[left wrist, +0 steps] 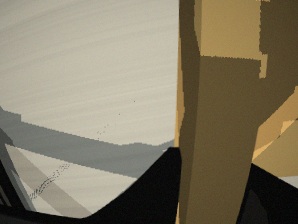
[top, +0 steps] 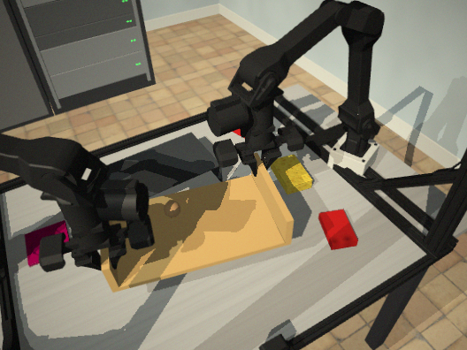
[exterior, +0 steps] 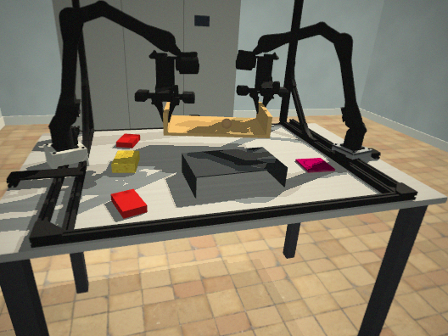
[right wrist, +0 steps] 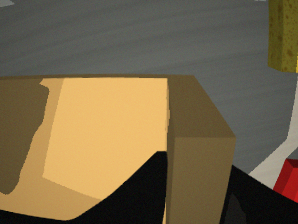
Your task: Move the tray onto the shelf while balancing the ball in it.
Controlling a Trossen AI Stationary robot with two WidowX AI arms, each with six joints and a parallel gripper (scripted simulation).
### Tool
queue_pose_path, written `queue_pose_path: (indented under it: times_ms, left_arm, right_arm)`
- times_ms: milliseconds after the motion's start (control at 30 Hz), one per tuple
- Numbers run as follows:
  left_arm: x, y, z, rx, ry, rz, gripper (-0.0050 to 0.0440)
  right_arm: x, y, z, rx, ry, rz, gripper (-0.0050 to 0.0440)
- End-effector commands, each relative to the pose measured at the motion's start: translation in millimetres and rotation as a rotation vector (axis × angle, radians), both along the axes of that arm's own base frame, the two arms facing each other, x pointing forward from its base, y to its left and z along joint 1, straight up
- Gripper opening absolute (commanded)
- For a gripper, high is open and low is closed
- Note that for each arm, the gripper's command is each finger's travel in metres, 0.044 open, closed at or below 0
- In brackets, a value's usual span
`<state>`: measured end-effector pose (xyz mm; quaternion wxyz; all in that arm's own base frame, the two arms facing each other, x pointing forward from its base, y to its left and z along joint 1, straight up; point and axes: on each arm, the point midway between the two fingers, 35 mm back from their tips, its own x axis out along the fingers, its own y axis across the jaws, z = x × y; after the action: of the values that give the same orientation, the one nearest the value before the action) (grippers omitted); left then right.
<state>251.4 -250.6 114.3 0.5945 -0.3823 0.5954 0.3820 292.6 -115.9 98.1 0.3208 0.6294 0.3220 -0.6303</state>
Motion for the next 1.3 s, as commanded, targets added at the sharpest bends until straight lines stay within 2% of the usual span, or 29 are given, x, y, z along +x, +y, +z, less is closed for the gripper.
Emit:
queue_pose_path:
  times_ms: [0,200,600,767,1167,1267]
  left_arm:
    - [0.5,1.9,1.9,-0.020,0.005,-0.002,0.0020]
    - [0.9,3.8,-0.4,0.023,-0.008,-0.002,0.0020]
    - [2.3,8.4,2.3,-0.027,0.008,-0.002,0.0020]
    - [2.4,9.4,-0.4,0.023,-0.008,-0.002,0.0020]
    - [3.8,14.0,2.2,-0.027,0.007,-0.002,0.0020]
    - [3.9,14.7,0.8,0.002,-0.001,-0.002,0.0020]
  right_arm:
    - [-0.5,-0.8,-0.3,0.018,-0.012,-0.002,0.0020]
    - [-1.3,-2.6,2.0,-0.021,0.009,-0.002,0.0020]
    - [-3.5,-6.8,-0.8,0.025,-0.016,-0.002,0.0020]
    - [-3.9,-7.8,1.9,-0.021,0.009,-0.002,0.0020]
    - [-6.1,-12.0,-0.7,0.025,-0.015,-0.002,0.0020]
    - [-6.4,-12.7,0.8,-0.001,-0.001,-0.002,0.0020]
